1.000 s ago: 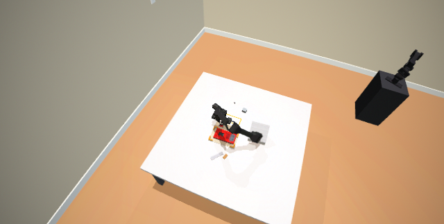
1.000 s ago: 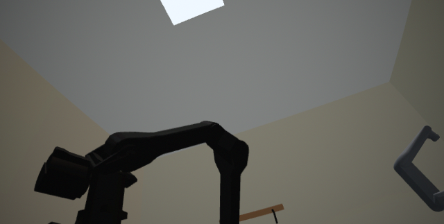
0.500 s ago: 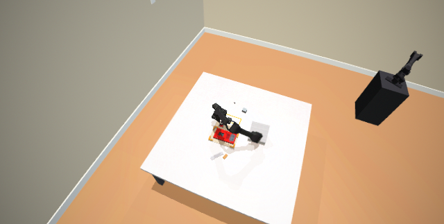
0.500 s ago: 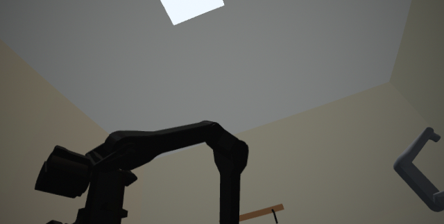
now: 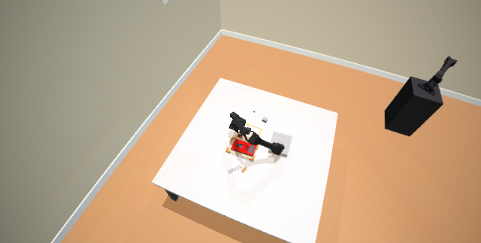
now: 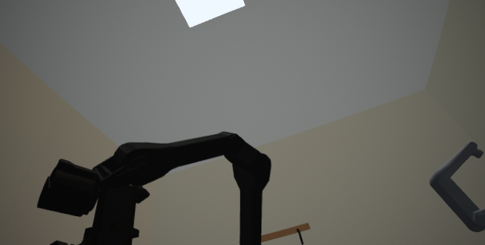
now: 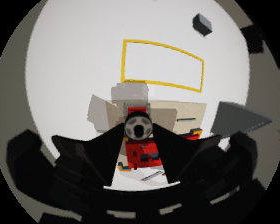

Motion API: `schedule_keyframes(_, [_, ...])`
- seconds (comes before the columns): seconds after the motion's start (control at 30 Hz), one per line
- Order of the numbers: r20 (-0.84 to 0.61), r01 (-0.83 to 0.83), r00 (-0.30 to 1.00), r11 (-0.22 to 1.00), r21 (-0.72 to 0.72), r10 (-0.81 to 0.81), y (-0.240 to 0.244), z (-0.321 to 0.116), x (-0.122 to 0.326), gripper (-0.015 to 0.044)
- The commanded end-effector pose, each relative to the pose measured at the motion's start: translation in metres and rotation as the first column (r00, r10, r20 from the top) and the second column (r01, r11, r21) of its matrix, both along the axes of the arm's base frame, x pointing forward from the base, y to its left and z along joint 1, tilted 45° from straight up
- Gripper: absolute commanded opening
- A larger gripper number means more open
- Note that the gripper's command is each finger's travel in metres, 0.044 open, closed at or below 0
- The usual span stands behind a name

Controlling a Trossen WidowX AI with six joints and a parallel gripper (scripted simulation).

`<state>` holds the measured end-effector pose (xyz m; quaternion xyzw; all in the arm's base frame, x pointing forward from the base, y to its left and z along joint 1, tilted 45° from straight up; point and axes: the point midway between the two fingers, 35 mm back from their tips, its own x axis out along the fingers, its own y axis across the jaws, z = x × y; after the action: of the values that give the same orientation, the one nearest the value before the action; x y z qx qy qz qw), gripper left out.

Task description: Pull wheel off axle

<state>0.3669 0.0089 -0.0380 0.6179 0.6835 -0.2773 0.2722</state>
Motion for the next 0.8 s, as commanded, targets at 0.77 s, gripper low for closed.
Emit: schedule_keyframes(0.77, [0.001,0.009,1.000,1.000,-0.003,-0.009,-0.0112,0.0089,0.0008,0.0000])
